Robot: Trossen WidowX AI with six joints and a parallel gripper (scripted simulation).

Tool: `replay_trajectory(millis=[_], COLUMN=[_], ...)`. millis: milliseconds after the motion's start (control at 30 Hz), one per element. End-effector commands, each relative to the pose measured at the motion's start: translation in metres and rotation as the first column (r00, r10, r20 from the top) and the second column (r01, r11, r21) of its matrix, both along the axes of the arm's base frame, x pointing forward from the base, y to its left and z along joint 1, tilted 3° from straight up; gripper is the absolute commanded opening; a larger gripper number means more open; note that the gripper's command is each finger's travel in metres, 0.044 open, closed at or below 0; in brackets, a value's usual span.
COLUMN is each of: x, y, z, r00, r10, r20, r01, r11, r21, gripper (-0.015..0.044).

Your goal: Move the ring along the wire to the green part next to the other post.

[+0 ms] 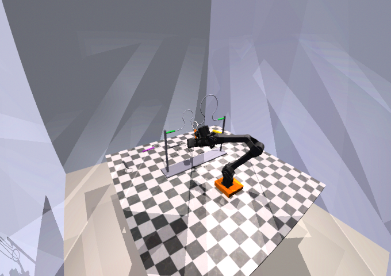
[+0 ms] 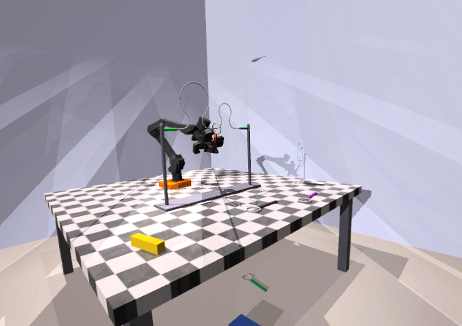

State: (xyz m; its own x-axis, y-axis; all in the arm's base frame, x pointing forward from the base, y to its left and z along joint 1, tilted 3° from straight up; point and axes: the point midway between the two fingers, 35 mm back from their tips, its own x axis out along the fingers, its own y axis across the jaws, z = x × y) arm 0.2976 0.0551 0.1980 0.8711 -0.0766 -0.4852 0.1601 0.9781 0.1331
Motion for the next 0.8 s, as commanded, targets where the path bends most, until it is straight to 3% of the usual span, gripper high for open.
replay_trajectory(millis=[0,367,767], x=[0.001,0.003,0.004], y=[0.014,0.05,0.085], z=[0.002,0.018,0.046], r00=[1.0,1.0,0.999], r10=[0.004,0.007,0.006], r20=[0.0,0.016,0.035], r01=[-0.004,-0.012,-0.025], r11=[0.997,0.944,0.806], r21=[0.083,0.33,0.592], gripper=[-0.015,-0.015,-0.015])
